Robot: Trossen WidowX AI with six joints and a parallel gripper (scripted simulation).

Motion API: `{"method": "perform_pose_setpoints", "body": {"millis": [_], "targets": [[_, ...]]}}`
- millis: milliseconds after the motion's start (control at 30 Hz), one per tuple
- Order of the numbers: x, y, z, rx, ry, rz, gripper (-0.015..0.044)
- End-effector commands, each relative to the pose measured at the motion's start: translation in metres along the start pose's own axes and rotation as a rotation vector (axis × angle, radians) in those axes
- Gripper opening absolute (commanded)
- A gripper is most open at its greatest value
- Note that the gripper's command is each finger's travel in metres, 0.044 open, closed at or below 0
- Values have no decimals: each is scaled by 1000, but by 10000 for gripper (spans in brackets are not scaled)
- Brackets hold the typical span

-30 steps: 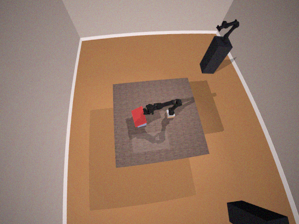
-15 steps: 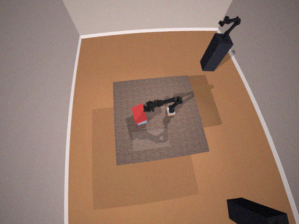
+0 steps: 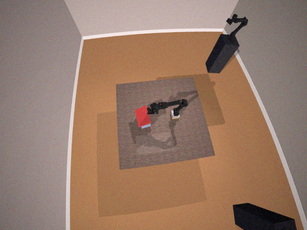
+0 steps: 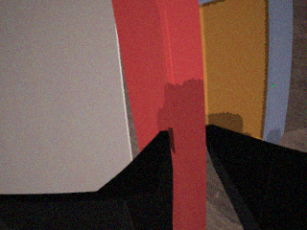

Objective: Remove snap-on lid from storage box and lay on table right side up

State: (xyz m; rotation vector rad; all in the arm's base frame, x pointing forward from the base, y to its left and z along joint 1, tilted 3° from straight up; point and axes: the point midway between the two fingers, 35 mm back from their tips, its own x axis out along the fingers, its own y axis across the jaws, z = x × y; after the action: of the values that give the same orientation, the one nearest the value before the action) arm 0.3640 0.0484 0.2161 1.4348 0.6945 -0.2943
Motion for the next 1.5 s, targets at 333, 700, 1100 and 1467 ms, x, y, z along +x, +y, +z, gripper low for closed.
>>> {"method": "perform_pose_setpoints", "body": {"millis": [333, 700, 1100, 1467], "targets": [[-5, 8, 0, -4, 1, 23, 0], [-2, 0, -21, -2, 2, 23, 0], [-4, -1, -45, 0, 3, 23, 0], [-5, -2, -67, 1, 5, 23, 0]]}}
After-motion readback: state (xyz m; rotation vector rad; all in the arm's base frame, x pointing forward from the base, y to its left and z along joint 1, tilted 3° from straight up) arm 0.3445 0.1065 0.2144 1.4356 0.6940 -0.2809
